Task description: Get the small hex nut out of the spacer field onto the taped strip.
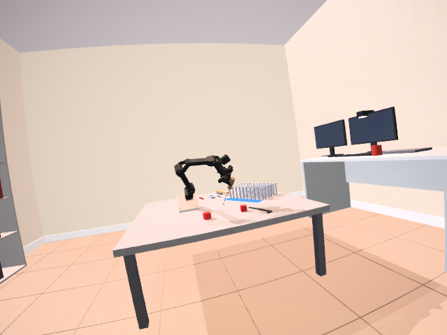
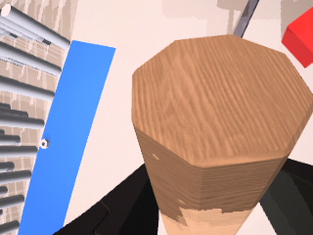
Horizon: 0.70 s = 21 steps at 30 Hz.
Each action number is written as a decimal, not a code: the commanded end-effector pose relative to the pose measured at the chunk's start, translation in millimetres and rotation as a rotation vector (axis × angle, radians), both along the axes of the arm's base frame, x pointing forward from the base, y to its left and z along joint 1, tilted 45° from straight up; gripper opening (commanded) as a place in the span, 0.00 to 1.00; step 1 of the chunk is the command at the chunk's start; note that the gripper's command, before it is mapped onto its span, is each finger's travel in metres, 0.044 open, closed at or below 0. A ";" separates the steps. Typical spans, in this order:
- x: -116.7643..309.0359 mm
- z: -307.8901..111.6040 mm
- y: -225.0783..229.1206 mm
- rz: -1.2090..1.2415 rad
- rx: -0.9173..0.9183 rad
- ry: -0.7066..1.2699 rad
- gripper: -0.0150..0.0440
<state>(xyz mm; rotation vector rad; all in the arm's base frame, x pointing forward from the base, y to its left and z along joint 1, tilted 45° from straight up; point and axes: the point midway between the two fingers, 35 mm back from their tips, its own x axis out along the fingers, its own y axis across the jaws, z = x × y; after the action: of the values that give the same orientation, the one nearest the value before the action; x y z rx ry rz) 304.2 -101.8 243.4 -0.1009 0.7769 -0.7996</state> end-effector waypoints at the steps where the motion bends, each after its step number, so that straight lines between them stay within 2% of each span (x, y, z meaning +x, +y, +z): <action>1: 2.7 7.2 -0.1 0.058 -0.068 0.057 0.25; 5: 4.6 13.0 6.4 0.141 -0.129 0.102 0.25; 21: -4.2 21.5 -14.6 0.303 -0.418 0.521 0.25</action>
<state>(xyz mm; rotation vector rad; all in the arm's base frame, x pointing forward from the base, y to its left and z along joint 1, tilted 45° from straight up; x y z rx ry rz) 300.4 -113.2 260.1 -0.7245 1.0052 -0.6506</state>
